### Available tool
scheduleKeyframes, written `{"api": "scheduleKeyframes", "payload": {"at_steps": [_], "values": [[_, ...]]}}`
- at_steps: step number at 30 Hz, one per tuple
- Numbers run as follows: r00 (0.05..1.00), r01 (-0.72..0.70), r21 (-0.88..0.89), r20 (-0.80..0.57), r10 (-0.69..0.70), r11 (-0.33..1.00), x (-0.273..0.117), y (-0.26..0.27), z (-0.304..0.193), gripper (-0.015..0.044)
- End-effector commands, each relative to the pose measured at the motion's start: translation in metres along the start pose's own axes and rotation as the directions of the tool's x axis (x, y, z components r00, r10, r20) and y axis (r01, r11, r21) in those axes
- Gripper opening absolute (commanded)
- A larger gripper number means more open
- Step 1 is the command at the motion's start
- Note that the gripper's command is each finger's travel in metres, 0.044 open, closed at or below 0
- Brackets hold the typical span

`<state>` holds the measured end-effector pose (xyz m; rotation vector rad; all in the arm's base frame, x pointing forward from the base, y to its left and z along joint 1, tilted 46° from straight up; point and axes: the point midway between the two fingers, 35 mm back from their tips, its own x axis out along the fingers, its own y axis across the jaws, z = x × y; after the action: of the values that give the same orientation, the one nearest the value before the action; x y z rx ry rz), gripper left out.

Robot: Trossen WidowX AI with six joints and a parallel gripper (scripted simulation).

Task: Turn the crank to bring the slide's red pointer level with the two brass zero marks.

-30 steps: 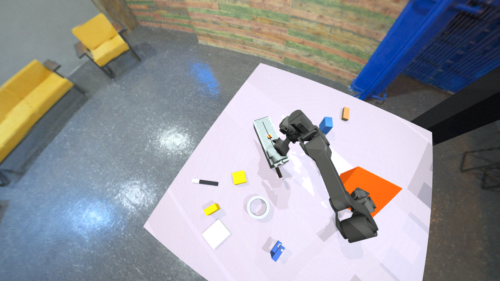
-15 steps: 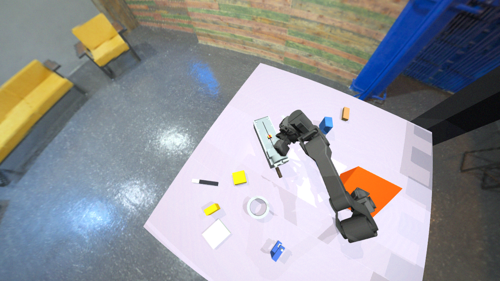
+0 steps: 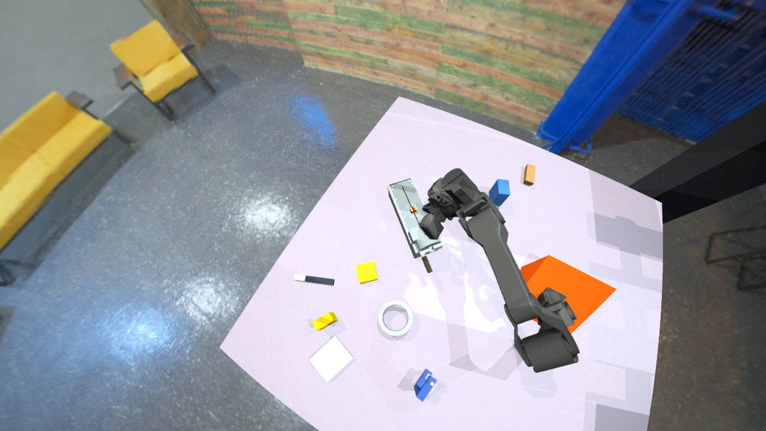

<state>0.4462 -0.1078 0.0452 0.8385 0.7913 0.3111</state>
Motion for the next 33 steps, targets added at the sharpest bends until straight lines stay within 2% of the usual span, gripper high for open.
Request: {"api": "scheduleKeyframes", "payload": {"at_steps": [1,14,16,33], "values": [[1.000,0.000,0.000,0.000,0.000,1.000,0.0000,-0.0001,0.0000,0.0079],[1.000,0.000,0.000,0.000,0.000,1.000,0.0000,-0.0001,0.0000,0.0420],[1.000,0.000,0.000,0.000,0.000,1.000,0.0000,-0.0001,0.0000,0.0440],[1.000,0.000,0.000,0.000,0.000,1.000,0.0000,-0.0001,0.0000,0.0000]]}}
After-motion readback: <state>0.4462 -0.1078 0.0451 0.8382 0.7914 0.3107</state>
